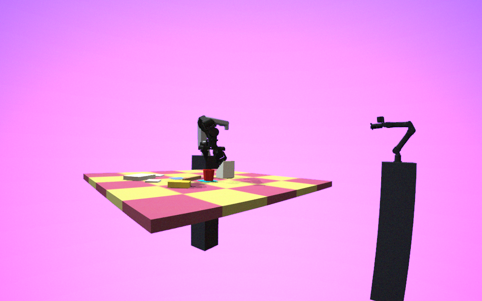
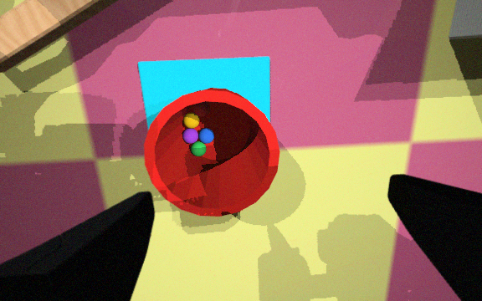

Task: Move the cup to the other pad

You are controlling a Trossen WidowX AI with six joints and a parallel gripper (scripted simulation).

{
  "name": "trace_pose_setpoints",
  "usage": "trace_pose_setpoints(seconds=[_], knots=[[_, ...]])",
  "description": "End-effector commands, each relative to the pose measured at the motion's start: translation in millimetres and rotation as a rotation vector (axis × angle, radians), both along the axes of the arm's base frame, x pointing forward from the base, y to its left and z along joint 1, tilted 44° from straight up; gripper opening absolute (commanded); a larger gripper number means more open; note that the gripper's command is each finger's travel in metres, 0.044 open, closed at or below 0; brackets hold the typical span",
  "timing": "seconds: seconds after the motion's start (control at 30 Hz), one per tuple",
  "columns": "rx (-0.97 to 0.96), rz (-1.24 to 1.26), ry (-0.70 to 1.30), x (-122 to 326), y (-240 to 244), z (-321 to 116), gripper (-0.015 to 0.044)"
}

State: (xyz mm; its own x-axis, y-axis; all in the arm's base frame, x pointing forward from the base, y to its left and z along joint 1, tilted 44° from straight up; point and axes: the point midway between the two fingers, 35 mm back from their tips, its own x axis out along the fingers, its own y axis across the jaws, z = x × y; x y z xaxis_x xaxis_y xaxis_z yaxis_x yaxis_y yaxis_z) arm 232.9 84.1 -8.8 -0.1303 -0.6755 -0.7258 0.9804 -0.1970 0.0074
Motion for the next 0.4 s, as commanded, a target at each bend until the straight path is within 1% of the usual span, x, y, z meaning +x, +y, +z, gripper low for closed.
trace_pose_setpoints(seconds=[0.0, 0.17, 0.37], knots=[[0.008, -0.010, -0.005, 2, 9, 9, 0.0440], [0.009, -0.011, -0.006, 4, 19, 21, 0.0440], [0.004, -0.001, -0.004, 4, 16, 19, 0.0440]])
